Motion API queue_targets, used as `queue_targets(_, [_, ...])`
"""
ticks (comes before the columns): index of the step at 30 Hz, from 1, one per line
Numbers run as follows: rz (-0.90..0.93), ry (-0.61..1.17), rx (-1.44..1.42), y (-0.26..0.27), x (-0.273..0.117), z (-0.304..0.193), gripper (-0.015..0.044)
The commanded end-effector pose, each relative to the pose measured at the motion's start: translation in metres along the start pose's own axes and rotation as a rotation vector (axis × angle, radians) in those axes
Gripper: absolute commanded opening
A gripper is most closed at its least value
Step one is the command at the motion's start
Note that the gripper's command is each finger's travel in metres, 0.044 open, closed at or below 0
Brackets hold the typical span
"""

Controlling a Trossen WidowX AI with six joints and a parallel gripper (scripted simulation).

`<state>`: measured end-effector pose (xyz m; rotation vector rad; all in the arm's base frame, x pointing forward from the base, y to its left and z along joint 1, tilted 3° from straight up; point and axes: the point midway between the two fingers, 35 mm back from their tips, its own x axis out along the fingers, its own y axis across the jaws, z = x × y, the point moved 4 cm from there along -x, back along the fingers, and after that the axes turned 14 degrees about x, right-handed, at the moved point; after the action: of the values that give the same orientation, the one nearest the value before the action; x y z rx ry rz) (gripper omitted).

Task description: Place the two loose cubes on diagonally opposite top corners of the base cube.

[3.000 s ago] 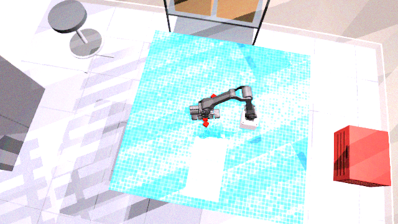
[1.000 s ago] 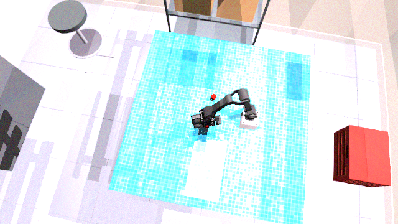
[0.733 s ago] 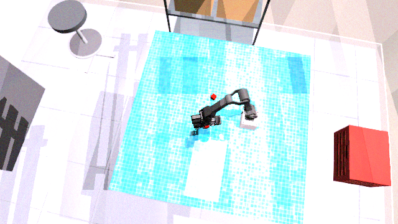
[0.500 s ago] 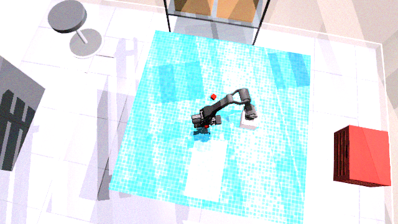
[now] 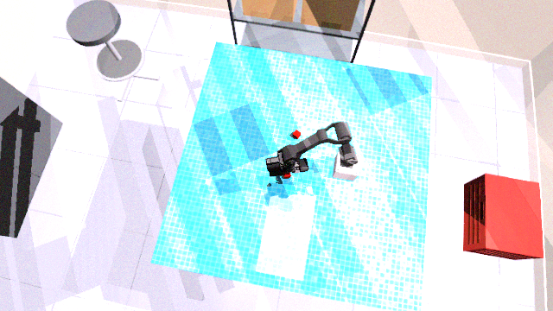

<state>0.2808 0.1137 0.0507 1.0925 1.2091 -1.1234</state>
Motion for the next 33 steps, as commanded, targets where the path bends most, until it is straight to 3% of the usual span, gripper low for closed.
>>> queue_targets(1, [0.004, 0.001, 0.004, 0.001, -0.003, 0.000, 0.0205])
queue_targets(4, [0.001, 0.000, -0.061, 0.002, -0.002, 0.006, 0.0265])
queue_targets(33, [0.001, -0.005, -1.252, 0.007, -0.026, 0.130, 0.0265])
